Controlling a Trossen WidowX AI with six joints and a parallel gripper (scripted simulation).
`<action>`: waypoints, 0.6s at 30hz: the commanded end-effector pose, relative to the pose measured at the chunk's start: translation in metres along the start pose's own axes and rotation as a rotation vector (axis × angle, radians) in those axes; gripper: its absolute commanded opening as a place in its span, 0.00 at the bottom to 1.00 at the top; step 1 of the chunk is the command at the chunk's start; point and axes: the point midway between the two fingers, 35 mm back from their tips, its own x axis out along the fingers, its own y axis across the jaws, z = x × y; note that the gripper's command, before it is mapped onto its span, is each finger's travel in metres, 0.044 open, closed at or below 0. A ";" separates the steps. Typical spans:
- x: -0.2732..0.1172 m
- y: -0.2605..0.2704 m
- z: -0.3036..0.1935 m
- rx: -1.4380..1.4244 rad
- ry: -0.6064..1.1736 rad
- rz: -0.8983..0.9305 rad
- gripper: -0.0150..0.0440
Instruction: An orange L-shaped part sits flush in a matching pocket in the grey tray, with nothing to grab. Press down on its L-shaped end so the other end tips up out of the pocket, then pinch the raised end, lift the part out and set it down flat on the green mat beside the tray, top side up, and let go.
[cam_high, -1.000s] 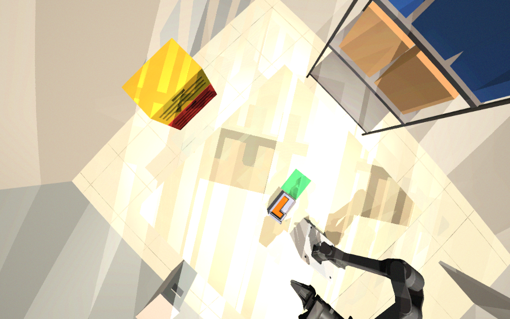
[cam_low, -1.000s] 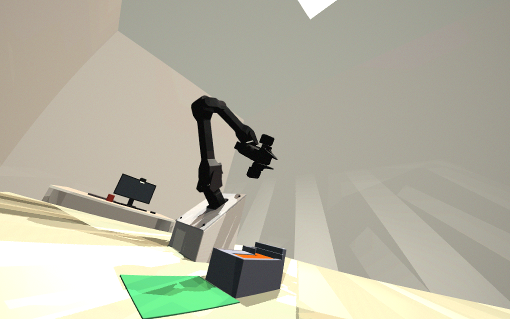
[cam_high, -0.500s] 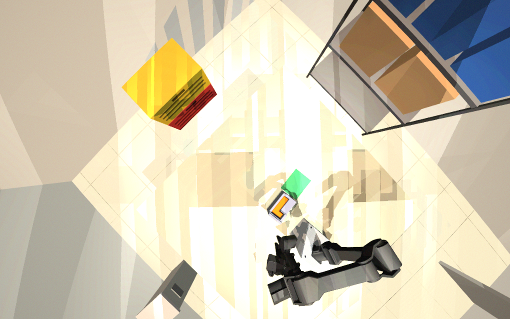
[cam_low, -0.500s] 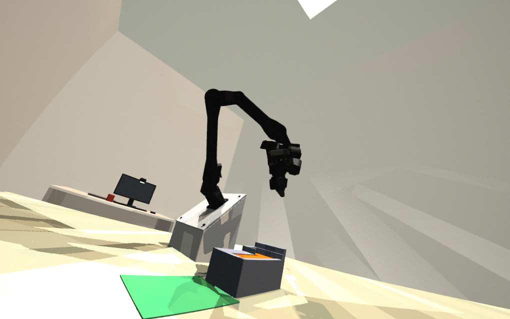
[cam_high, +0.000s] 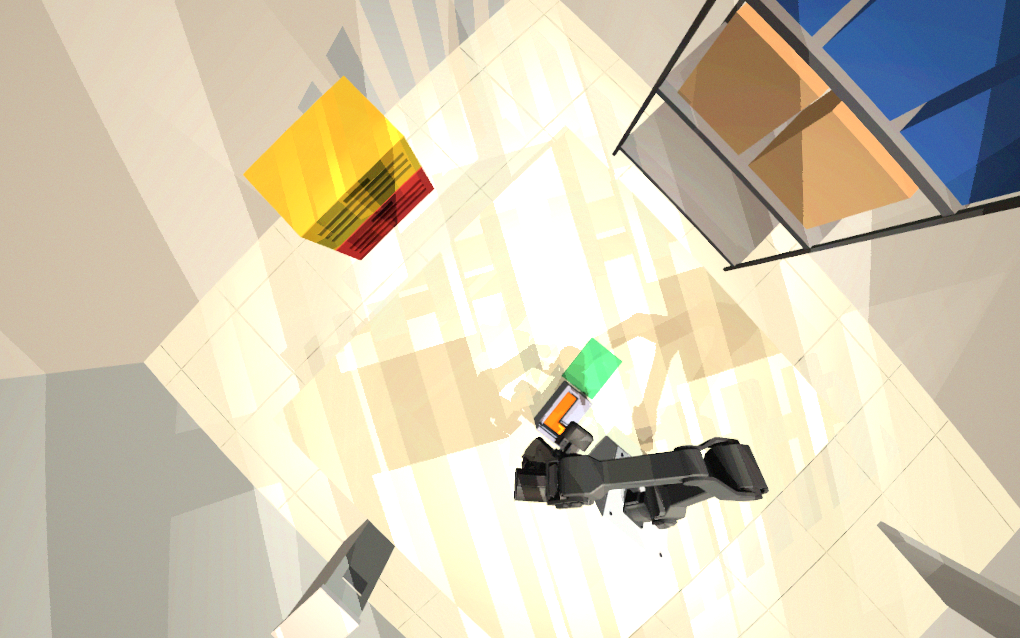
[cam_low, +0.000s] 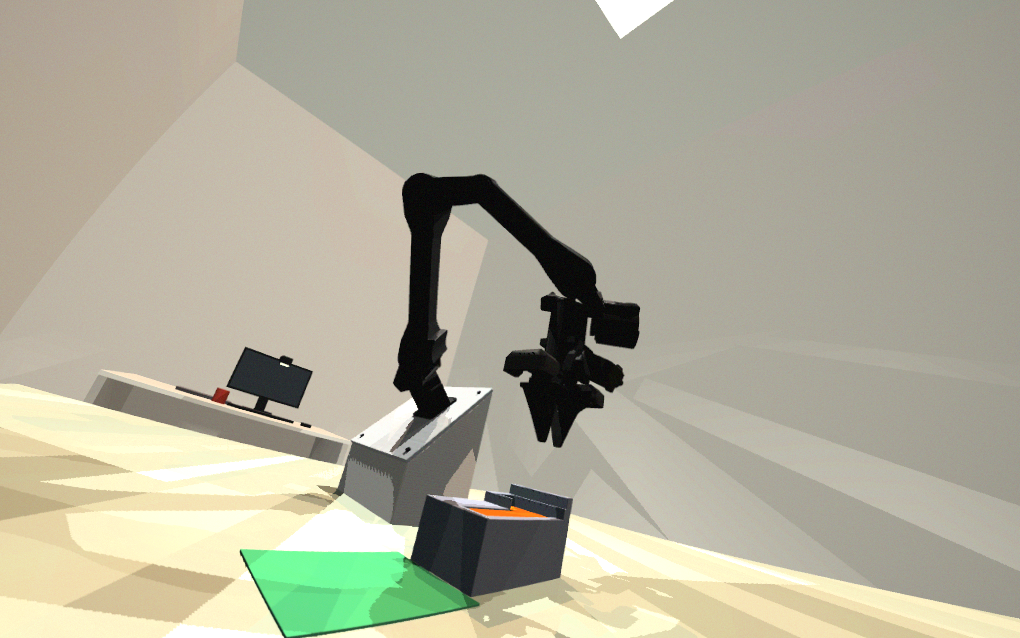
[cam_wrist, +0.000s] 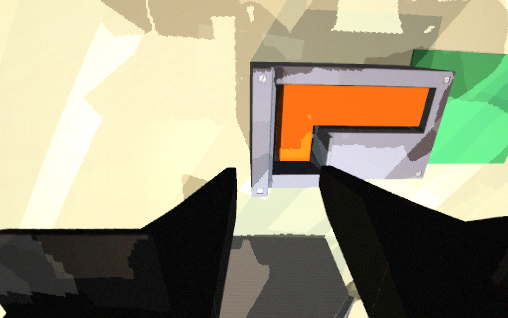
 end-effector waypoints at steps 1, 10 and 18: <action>0.006 0.000 0.000 0.020 0.015 0.007 0.56; 0.078 -0.001 -0.001 0.020 0.015 0.003 0.56; 0.078 -0.001 -0.001 0.020 0.015 0.003 0.56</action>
